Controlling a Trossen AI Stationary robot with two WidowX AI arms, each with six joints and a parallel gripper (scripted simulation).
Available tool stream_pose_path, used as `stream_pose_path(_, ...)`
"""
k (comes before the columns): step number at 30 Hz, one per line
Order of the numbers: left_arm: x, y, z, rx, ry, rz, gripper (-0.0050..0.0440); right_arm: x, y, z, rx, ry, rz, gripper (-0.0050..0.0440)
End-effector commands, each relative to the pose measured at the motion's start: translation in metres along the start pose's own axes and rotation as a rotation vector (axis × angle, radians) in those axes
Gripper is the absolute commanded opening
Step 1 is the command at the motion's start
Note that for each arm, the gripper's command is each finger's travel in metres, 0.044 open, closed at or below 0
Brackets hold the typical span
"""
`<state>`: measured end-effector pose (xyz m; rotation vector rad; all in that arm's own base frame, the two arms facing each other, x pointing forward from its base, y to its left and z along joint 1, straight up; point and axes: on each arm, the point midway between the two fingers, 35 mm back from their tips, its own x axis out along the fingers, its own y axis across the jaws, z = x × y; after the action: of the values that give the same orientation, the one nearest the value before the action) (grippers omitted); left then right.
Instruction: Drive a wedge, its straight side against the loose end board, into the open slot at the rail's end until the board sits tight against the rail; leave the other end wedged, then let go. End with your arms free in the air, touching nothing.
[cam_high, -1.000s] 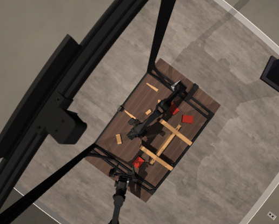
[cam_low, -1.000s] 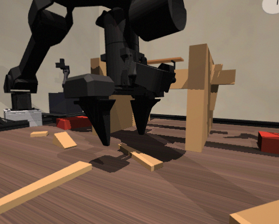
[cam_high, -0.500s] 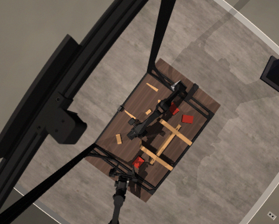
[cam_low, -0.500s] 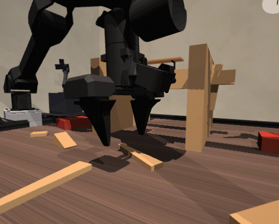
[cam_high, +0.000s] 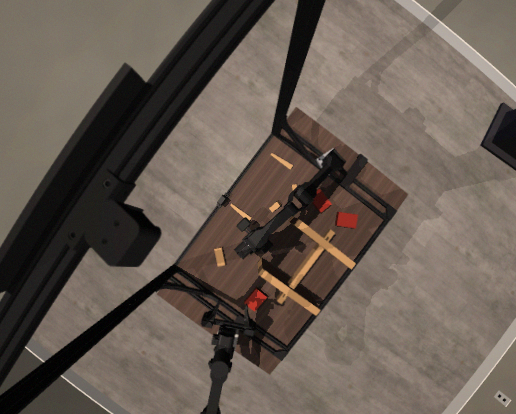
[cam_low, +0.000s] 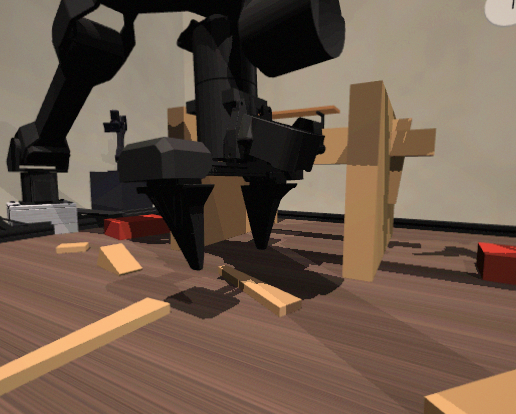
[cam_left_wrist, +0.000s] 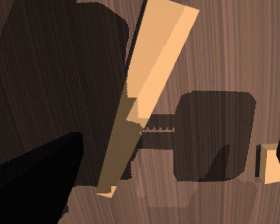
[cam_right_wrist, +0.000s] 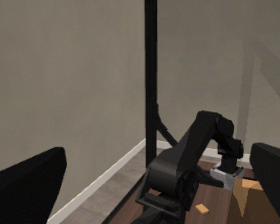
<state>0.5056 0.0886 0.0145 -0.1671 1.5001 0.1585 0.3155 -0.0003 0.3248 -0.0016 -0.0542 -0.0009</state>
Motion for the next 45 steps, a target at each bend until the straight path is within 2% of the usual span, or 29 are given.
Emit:
stream_pose_path(1,-0.003,0.0,0.002,0.005,-0.009,0.005,0.044,0.0,0.0,-0.002,0.002,0.004,0.001,0.044)
stream_pose_path(34,-0.003,0.0,0.002,0.005,-0.009,0.005,0.044,0.0,0.0,-0.002,0.002,0.004,0.001,0.044)
stream_pose_path(36,-0.001,0.001,0.009,0.047,-0.04,-0.007,0.0392,0.0,0.0,-0.002,0.002,0.004,0.001,0.044)
stream_pose_path(39,0.001,0.007,0.044,0.255,-0.199,-0.043,0.032,0.0,0.0,-0.002,0.002,0.004,0.001,0.044)
stream_pose_path(41,0.0,0.008,0.051,0.298,-0.233,-0.045,0.0279,0.0,0.0,-0.002,0.002,0.004,0.001,0.044)
stream_pose_path(45,0.0,0.008,0.051,0.298,-0.233,-0.045,0.0279,0.0,0.0,-0.002,0.002,0.004,0.001,0.044)
